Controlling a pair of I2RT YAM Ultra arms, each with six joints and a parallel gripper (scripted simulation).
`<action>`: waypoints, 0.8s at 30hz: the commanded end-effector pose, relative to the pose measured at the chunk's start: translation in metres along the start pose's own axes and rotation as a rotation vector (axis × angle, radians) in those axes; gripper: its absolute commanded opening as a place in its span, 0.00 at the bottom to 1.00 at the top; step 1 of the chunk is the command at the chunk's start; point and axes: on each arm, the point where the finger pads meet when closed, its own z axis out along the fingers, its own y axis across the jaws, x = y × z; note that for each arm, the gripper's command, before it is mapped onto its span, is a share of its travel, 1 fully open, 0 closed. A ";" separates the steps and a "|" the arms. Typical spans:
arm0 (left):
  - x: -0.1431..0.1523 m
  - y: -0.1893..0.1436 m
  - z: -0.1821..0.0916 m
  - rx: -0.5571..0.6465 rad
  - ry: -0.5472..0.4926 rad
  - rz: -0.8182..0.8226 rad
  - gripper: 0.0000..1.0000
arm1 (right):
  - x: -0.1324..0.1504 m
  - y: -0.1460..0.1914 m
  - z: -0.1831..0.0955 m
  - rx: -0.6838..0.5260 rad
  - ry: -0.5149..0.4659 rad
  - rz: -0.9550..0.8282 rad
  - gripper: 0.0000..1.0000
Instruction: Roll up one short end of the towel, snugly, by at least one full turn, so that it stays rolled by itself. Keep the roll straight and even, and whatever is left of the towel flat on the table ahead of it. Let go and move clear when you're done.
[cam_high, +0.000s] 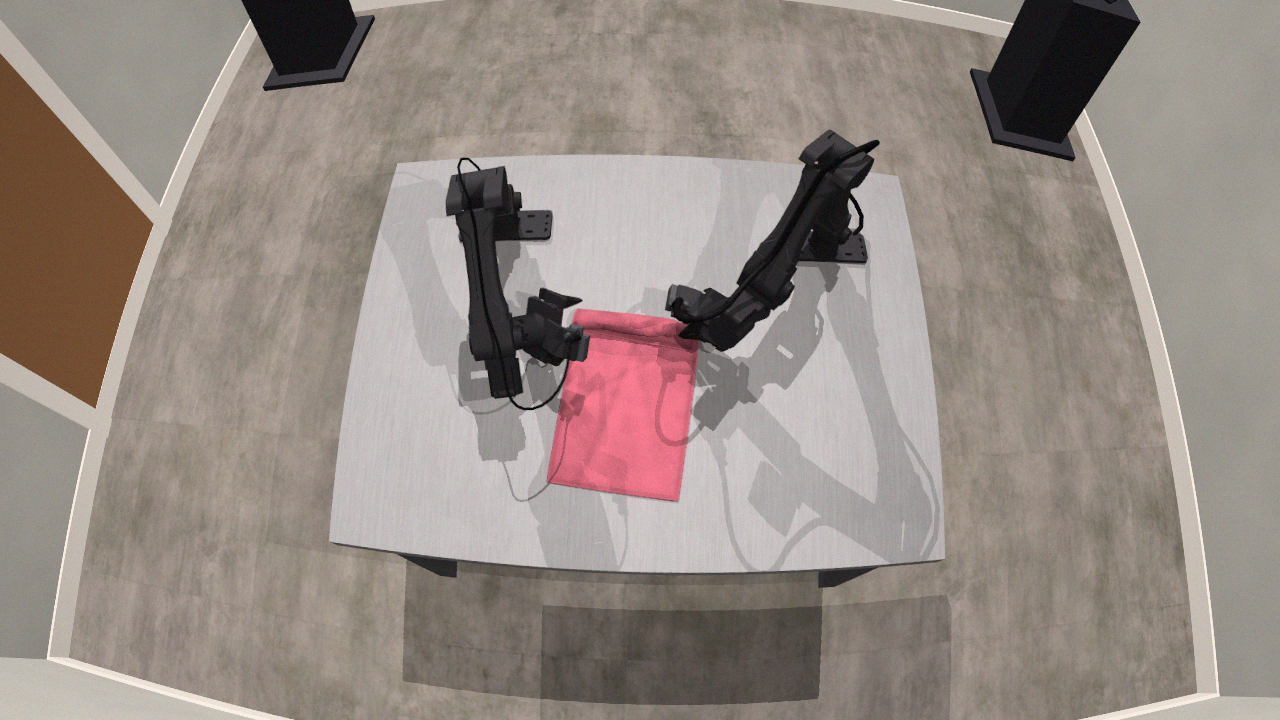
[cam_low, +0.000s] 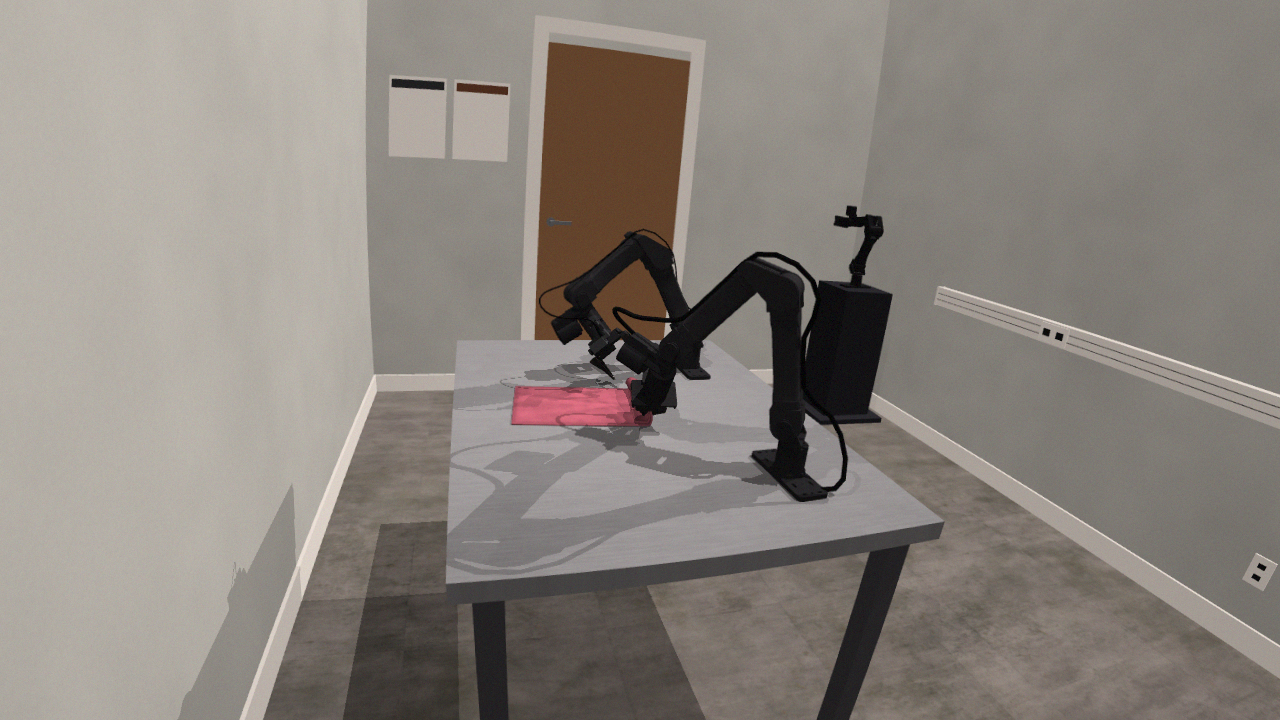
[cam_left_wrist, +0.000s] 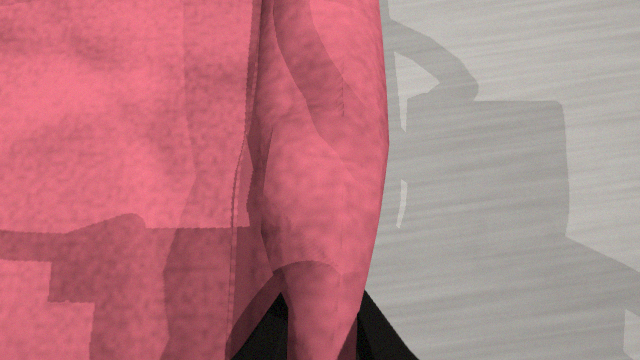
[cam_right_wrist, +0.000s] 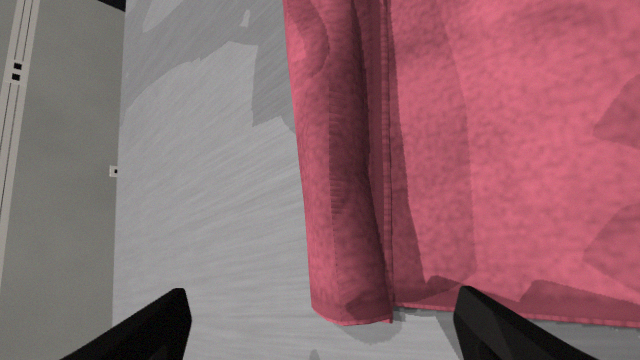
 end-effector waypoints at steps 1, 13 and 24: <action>-0.003 -0.006 -0.003 0.142 0.002 -0.091 0.17 | -0.005 0.006 0.002 0.074 -0.010 -0.072 0.88; -0.005 -0.006 -0.005 0.382 0.019 -0.283 0.17 | -0.012 0.022 0.018 0.453 -0.057 -0.332 0.92; -0.007 -0.006 -0.007 0.580 0.034 -0.443 0.17 | -0.019 0.039 0.034 0.841 -0.104 -0.598 0.96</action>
